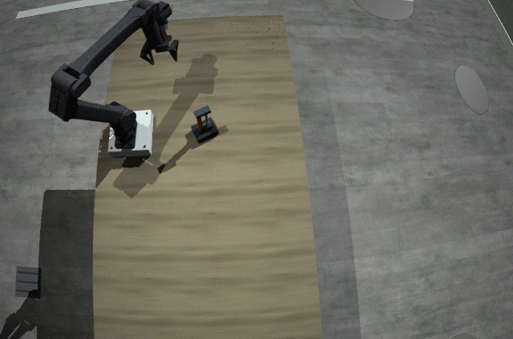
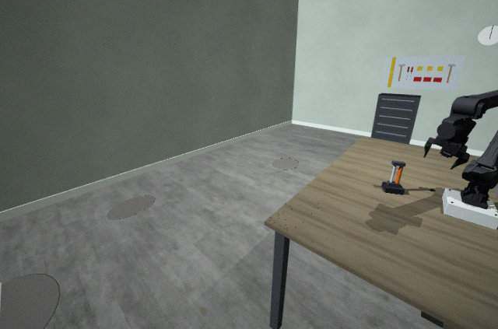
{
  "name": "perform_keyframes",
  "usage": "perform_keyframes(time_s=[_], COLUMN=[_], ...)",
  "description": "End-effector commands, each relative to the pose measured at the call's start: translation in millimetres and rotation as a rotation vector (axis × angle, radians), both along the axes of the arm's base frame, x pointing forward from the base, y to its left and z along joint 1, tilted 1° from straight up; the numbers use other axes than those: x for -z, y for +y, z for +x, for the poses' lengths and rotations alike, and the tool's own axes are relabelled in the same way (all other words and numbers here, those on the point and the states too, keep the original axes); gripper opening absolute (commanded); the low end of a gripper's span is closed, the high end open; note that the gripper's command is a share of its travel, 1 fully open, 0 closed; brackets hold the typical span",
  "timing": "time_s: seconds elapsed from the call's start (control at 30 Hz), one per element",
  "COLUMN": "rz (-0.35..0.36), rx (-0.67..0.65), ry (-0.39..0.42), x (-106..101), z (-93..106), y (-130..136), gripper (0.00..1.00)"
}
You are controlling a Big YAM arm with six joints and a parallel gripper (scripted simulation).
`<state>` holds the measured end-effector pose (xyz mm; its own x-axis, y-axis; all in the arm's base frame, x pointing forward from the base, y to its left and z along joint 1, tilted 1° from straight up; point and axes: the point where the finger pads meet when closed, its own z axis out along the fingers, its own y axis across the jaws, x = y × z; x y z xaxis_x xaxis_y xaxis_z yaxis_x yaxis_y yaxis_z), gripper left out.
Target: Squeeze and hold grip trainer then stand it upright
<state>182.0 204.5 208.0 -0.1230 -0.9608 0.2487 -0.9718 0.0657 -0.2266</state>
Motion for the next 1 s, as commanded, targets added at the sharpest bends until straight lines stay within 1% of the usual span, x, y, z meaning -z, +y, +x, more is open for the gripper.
perform_keyframes(time_s=[0.0,0.1,0.13,0.17,0.2,0.27,0.3,0.33,0.37,0.4,0.43,0.47,0.5,0.53,0.57,0.6,0.67,0.7,0.73,0.77,0.83,0.9,0.97], rz=[-0.122,-0.122,-0.223,-0.223,-0.322,-0.322,-0.414,-0.414,-0.495,-0.495,-0.562,-0.562,-0.613,-0.613,-0.648,-0.668,-0.668,-0.657,-0.646,-0.641,-0.644,-0.659,-0.662], rx=[-0.155,-0.155,-0.206,-0.206,-0.254,-0.254,-0.299,-0.299,-0.339,-0.339,-0.372,-0.372,-0.397,-0.397,-0.414,-0.424,-0.424,-0.427,-0.432,-0.431,-0.431,-0.437,-0.438], ry=[0.010,0.010,0.008,0.008,0.016,0.016,0.032,0.032,0.053,0.053,0.074,0.074,0.093,0.093,0.108,0.117,0.117,0.088,0.066,0.063,0.069,0.092,0.097], x=[27.2,27.2,44.1,44.1,59.3,59.3,72.5,72.5,83.3,83.3,91.7,91.7,97.9,97.9,101.9,104.2,104.2,95.9,90.2,89.3,90.9,98.4,97.5], z=[32.1,32.1,50.5,50.5,66.4,66.4,79.4,79.4,89.4,89.4,96.7,96.7,101.7,101.7,104.8,106.5,106.5,108.4,114.2,115.2,113.7,113.4,112.5], y=[-8.4,-8.4,-23.2,-23.2,-39.0,-39.0,-54.6,-54.6,-69.1,-69.1,-81.4,-81.4,-91.1,-91.1,-97.8,-101.7,-101.7,-99.2,-90.2,-88.3,-90.5,-90.8,-91.7], gripper=[1.00,1.00,1.00,1.00,1.00,1.00,1.00,1.00,1.00,1.00,1.00,1.00,1.00,1.00,1.00,1.00,1.00,1.00,1.00,1.00,1.00,1.00,1.00])
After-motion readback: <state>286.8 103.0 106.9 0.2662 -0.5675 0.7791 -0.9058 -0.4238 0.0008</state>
